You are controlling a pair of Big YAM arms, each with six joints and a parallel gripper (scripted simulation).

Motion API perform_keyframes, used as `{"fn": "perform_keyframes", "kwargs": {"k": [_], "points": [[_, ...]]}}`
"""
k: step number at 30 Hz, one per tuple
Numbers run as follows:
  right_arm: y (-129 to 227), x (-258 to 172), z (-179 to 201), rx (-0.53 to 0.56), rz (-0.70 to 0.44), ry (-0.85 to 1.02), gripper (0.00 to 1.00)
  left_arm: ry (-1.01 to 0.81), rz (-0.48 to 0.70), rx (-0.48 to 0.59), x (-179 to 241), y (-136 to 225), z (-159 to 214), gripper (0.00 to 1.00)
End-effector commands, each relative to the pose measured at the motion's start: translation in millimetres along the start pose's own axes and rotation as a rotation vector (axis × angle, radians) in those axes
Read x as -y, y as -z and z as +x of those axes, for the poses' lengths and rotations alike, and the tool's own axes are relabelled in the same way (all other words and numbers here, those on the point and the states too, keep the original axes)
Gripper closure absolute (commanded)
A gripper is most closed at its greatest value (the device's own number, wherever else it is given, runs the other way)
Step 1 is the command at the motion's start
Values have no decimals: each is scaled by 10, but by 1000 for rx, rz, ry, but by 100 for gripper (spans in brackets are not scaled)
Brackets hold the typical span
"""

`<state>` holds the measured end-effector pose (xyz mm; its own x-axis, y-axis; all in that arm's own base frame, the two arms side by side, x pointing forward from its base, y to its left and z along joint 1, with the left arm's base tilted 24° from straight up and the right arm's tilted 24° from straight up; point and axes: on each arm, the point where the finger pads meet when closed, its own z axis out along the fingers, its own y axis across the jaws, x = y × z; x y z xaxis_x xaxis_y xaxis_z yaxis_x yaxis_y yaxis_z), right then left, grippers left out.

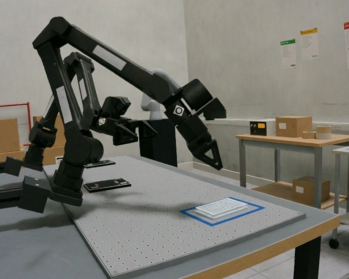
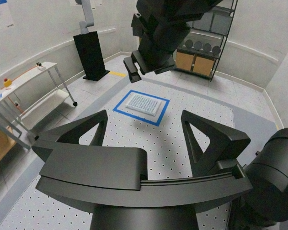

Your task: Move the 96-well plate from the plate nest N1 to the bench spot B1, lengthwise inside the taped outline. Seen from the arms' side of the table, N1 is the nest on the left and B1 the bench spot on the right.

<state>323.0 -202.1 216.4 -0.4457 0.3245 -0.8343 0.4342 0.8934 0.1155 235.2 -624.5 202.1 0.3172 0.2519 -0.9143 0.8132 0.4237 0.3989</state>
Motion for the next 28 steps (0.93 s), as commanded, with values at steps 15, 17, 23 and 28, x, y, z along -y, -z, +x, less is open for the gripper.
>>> {"fn": "perform_keyframes", "kwargs": {"k": [15,17,23,28], "points": [[-22,-56,-83,35,-2,-24,0,31,-37,89,-168,-107,-454,0],[-22,-56,-83,35,-2,-24,0,31,-37,89,-168,-107,-454,0],[-22,-56,-83,35,-2,-24,0,31,-37,89,-168,-107,-454,0],[-22,-56,-83,35,-2,-24,0,31,-37,89,-168,-107,-454,0]]}}
